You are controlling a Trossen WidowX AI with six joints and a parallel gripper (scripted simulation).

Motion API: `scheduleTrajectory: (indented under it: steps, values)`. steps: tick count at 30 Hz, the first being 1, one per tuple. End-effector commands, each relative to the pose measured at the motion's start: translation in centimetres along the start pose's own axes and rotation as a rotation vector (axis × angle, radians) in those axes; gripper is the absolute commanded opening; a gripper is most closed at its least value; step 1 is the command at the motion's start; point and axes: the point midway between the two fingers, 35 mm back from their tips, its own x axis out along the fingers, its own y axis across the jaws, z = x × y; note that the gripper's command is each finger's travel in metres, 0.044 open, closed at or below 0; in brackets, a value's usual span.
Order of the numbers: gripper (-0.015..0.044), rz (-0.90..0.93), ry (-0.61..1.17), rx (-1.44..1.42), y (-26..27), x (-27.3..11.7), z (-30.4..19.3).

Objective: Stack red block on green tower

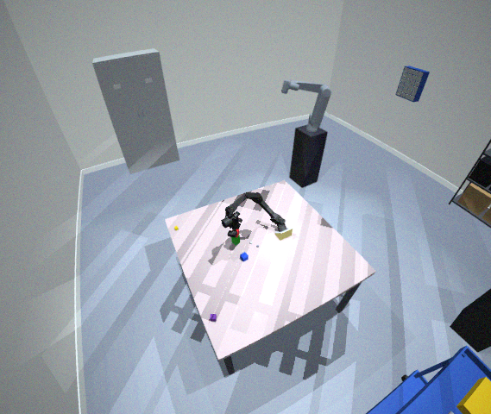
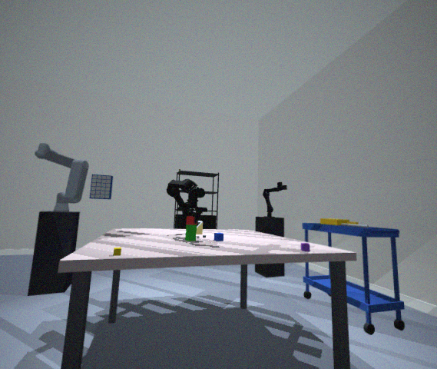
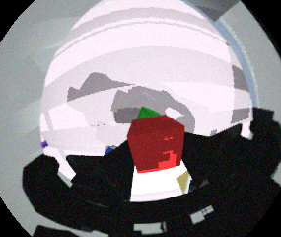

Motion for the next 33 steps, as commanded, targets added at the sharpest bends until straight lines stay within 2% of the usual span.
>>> scheduleTrajectory:
  steps: [1,4,21,33]
  values:
    - [0.0000,-0.001,-0.005,-0.003,-0.02,0.00,0.08]
    - [0.0000,-0.001,-0.004,-0.003,0.00,-0.31,0.08]
    - [0.0440,0.000,0.000,0.000,0.00,-0.03,0.02]
    - [0.0440,0.000,0.000,0.000,0.00,-0.03,0.02]
